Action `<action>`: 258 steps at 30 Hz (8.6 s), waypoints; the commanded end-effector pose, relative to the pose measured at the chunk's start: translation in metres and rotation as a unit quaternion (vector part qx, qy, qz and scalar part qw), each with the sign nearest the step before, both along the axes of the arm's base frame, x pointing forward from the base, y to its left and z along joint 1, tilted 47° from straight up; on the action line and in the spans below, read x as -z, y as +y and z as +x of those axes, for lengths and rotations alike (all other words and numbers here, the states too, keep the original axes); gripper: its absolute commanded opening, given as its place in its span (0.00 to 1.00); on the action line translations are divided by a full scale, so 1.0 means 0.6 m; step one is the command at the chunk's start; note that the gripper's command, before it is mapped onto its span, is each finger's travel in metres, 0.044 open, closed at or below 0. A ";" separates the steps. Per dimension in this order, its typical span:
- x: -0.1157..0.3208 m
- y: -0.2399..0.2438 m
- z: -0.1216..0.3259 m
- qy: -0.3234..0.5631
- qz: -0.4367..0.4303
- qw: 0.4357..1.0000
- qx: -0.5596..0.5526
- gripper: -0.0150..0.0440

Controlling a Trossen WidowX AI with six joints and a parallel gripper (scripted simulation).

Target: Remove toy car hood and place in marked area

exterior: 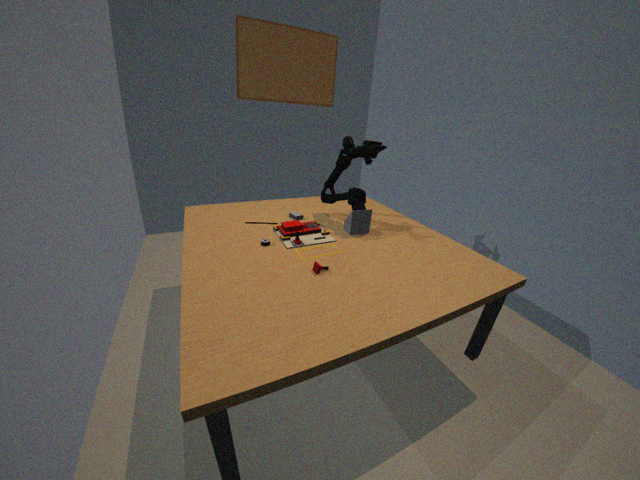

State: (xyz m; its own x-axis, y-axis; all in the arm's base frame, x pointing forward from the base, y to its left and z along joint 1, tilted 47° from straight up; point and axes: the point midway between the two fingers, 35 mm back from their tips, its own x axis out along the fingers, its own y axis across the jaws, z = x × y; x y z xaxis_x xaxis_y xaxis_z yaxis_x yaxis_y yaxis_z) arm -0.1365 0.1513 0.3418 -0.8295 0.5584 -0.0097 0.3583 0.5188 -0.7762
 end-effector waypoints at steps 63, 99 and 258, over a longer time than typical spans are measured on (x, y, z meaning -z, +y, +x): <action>0.437 -0.319 0.807 0.450 0.067 -0.531 0.715 1.00; 0.462 -0.364 0.807 0.432 0.097 -0.551 0.707 1.00; 0.454 -0.352 0.811 0.435 0.100 -0.551 0.705 0.25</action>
